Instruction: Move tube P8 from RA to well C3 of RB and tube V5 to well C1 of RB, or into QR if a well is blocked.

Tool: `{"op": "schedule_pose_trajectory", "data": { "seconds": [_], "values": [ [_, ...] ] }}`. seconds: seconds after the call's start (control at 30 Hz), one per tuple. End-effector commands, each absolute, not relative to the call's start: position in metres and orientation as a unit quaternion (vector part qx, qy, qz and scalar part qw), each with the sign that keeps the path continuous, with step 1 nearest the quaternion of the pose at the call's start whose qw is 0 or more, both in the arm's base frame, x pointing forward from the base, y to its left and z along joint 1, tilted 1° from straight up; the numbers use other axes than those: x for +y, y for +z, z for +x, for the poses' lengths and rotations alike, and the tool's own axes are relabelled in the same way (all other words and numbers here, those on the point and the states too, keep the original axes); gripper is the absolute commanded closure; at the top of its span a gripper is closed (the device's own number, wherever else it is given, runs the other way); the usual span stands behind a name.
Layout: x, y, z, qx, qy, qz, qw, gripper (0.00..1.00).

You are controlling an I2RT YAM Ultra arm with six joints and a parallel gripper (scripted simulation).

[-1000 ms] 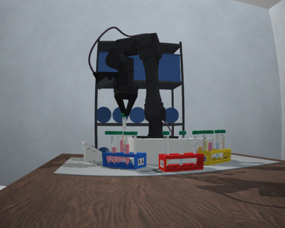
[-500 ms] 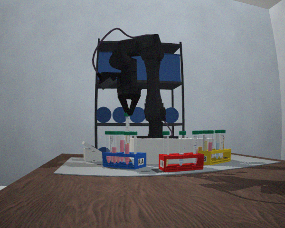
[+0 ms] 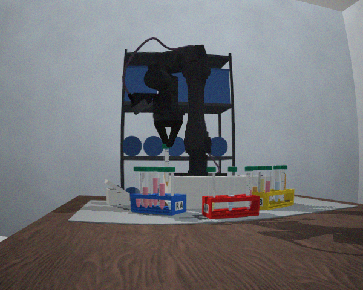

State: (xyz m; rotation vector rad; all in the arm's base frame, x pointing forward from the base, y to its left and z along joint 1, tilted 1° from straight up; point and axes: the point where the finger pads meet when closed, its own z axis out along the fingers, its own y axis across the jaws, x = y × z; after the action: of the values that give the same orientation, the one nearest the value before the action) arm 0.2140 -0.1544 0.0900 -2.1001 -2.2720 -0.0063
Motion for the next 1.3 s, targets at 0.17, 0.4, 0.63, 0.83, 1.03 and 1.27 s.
{"op": "schedule_pose_trajectory", "data": {
  "seconds": [0.17,0.4,0.63,0.83,1.03,1.27],
  "values": [
    [-0.149,0.103,0.211,-0.736,-0.003,-0.677,-0.001,1.00],
    [-0.136,0.098,0.196,-0.735,-0.002,-0.678,0.015,1.00],
    [-0.126,0.109,0.225,-0.735,-0.010,-0.678,-0.015,1.00],
    [-0.116,0.100,0.233,-0.735,-0.003,-0.678,0.001,1.00],
    [-0.099,0.100,0.246,-0.735,-0.006,-0.678,0.001,1.00],
    [-0.085,0.100,0.256,-0.735,-0.007,-0.678,0.004,1.00]
  ]
}}
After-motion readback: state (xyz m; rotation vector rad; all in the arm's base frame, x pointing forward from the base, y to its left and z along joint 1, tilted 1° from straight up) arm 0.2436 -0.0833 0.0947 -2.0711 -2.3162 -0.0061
